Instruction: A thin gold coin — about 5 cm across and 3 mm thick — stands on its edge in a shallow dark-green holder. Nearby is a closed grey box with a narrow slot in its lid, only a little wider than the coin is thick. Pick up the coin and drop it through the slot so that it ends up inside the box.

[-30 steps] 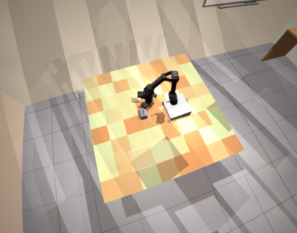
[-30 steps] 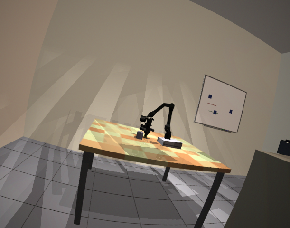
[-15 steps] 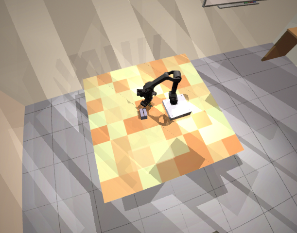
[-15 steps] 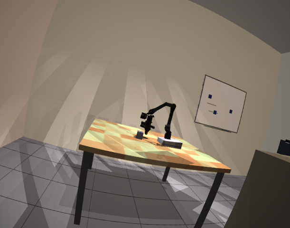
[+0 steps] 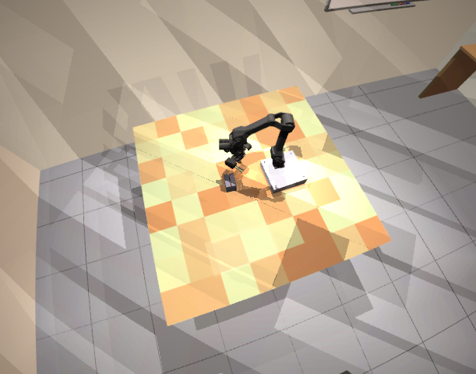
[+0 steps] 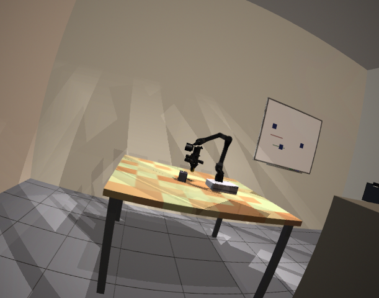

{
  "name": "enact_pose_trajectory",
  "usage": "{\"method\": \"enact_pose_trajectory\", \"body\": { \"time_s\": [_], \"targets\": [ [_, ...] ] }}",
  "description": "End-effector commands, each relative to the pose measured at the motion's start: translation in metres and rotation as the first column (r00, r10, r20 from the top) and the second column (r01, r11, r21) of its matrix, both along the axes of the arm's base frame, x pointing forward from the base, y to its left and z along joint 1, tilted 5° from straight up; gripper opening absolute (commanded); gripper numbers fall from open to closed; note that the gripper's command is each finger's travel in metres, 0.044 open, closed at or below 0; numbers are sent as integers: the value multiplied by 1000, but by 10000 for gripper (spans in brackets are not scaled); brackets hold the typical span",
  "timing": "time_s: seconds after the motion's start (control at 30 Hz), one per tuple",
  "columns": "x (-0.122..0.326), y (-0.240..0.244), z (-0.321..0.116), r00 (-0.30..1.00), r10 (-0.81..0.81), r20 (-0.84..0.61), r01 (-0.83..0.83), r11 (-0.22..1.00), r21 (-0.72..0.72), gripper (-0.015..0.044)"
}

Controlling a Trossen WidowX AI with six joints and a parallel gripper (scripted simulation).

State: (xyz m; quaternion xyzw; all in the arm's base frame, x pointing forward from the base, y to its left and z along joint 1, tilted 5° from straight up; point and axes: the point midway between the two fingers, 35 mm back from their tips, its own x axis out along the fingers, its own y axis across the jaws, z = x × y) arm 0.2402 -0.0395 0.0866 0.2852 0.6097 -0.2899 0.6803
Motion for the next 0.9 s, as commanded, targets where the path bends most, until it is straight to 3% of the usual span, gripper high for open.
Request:
{"method": "enact_pose_trajectory", "body": {
  "time_s": [0.0, 0.27, 0.57, 0.87],
  "targets": [
    [0, 0, 11, 1000, -5, 9, 5, 1000, -4, 0],
    [-2, 1, 22, 1000, -25, 10, 25, 1000, -2, 0],
    [0, 4, 22, 954, -301, 20, 300, 954, 28, 0],
    [2, 7, 23, 829, -558, 21, 556, 829, 60, 0]
  ]
}}
